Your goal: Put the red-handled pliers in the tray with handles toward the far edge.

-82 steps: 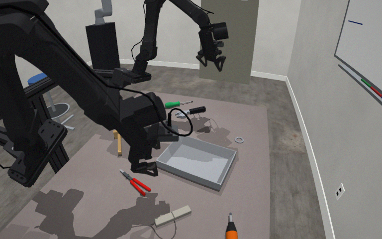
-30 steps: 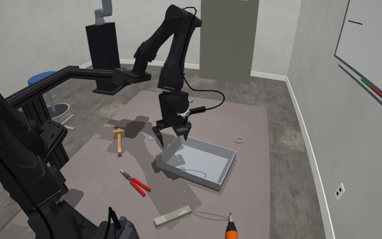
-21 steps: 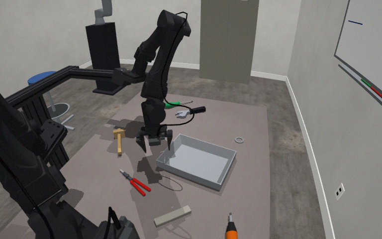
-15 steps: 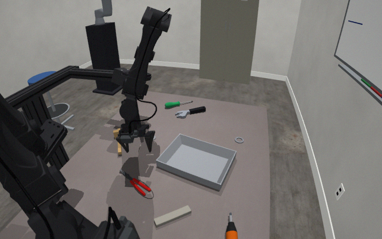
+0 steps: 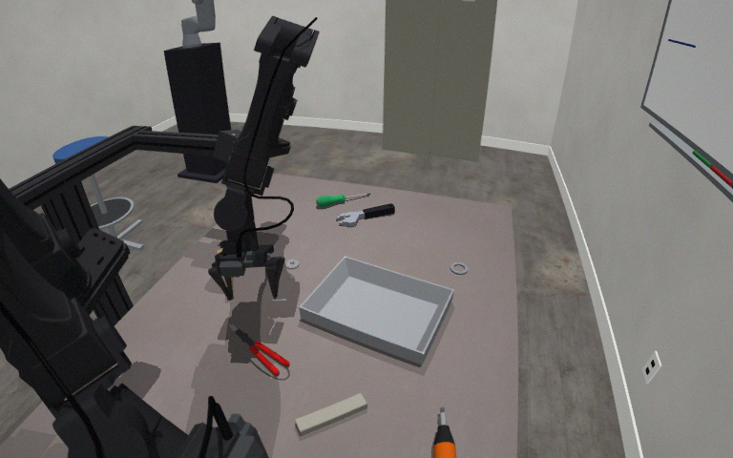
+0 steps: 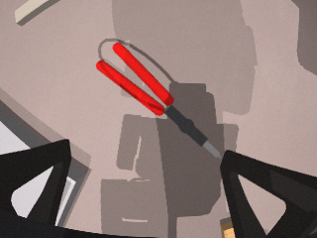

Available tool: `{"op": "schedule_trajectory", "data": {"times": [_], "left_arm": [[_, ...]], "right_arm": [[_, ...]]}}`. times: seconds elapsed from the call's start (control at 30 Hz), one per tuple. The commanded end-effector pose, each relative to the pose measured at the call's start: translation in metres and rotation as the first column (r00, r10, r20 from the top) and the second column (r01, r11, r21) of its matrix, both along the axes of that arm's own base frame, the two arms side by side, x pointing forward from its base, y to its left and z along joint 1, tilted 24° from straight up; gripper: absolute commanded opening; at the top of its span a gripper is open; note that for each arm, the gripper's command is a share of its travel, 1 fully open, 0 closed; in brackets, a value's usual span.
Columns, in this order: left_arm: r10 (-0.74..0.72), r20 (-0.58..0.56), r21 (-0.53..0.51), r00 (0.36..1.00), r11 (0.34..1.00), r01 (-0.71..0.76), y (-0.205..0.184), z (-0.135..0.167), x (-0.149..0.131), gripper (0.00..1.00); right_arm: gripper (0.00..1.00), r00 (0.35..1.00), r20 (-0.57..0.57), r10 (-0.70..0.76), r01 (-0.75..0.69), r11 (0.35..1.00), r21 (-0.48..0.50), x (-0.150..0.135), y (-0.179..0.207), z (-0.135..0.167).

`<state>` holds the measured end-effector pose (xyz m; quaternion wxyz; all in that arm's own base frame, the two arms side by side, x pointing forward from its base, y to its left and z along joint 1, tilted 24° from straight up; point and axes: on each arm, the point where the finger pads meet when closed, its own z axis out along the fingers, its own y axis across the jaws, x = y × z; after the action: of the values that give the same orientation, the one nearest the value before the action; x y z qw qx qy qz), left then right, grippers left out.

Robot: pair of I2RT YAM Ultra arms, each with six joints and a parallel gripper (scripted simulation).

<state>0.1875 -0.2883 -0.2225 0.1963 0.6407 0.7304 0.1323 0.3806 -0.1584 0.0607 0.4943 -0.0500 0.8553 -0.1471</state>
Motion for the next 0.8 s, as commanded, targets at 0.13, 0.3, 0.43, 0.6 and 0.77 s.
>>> {"op": "schedule_trajectory", "data": {"times": [0.13, 0.3, 0.43, 0.6, 0.77], "left_arm": [[-0.013, 0.013, -0.053, 1.0, 0.999, 0.014, -0.022, 0.003, -0.002, 1.0], [-0.007, 0.012, -0.051, 1.0, 0.999, 0.007, -0.019, 0.005, -0.001, 1.0], [0.076, 0.023, -0.065, 0.997, 0.995, -0.074, -0.016, 0.002, 0.0, 0.66], [0.299, 0.032, -0.113, 0.954, 0.949, -0.294, -0.01, -0.017, 0.006, 0.66], [0.425, 0.034, -0.144, 0.905, 0.898, -0.416, -0.009, -0.031, 0.01, 0.66]], "right_arm": [[1.0, 0.999, 0.035, 0.026, -0.026, 1.0, -0.005, 0.012, 0.0, 0.01], [1.0, 0.999, 0.033, 0.026, -0.026, 1.0, -0.004, 0.009, 0.002, 0.01], [1.0, 0.995, -0.048, 0.084, -0.085, 0.996, -0.016, 0.004, 0.013, -0.004], [1.0, 0.939, -0.229, 0.256, -0.275, 0.96, -0.057, -0.017, 0.052, -0.02], [1.0, 0.862, -0.337, 0.378, -0.421, 0.905, -0.063, -0.036, 0.081, -0.027]]}}
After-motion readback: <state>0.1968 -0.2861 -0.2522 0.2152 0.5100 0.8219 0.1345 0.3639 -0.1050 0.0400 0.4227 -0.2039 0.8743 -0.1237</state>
